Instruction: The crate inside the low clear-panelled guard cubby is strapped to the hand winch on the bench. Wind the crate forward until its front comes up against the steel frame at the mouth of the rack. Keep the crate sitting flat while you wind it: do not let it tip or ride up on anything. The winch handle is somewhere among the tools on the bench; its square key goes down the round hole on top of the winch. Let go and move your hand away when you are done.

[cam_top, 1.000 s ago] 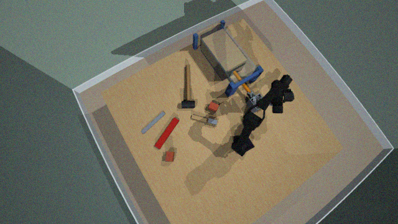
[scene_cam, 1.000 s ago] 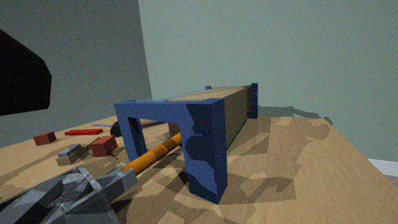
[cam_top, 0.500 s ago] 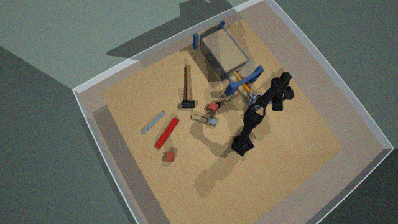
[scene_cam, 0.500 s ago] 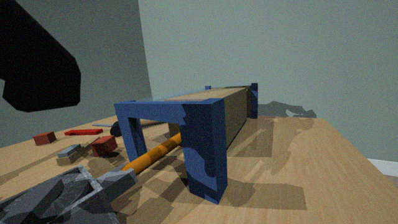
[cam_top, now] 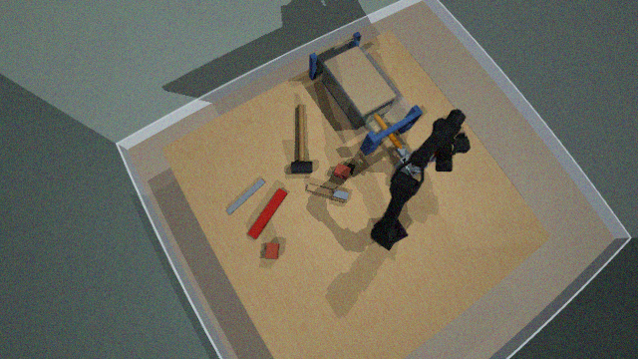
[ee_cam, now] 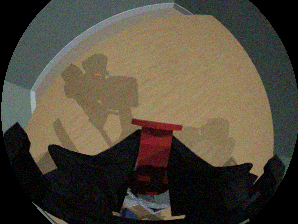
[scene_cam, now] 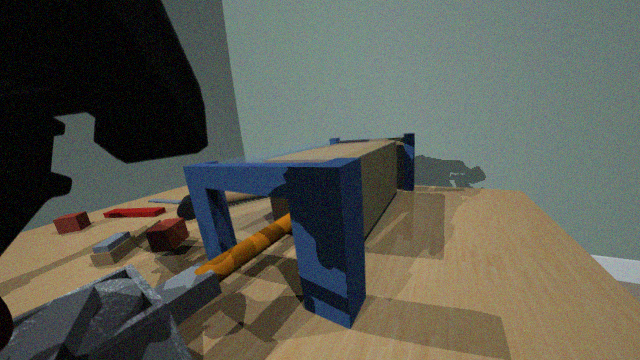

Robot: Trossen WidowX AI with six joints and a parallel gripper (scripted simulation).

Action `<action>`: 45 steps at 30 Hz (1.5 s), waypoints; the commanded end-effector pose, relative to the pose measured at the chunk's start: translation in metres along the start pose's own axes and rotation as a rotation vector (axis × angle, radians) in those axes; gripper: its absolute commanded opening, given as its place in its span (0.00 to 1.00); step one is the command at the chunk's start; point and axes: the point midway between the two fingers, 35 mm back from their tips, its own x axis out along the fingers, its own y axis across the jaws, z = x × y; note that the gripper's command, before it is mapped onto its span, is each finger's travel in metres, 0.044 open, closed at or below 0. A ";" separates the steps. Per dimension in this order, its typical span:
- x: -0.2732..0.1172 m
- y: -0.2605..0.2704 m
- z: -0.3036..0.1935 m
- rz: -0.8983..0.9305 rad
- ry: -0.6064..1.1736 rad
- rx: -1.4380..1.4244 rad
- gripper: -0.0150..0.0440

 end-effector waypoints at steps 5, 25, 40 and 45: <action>0.001 0.010 -0.006 -0.002 0.006 0.004 0.25; -0.005 0.031 -0.018 0.000 0.007 0.003 0.25; -0.010 0.044 -0.030 0.000 0.008 0.002 0.25; -0.013 0.048 -0.035 0.000 0.009 0.002 0.25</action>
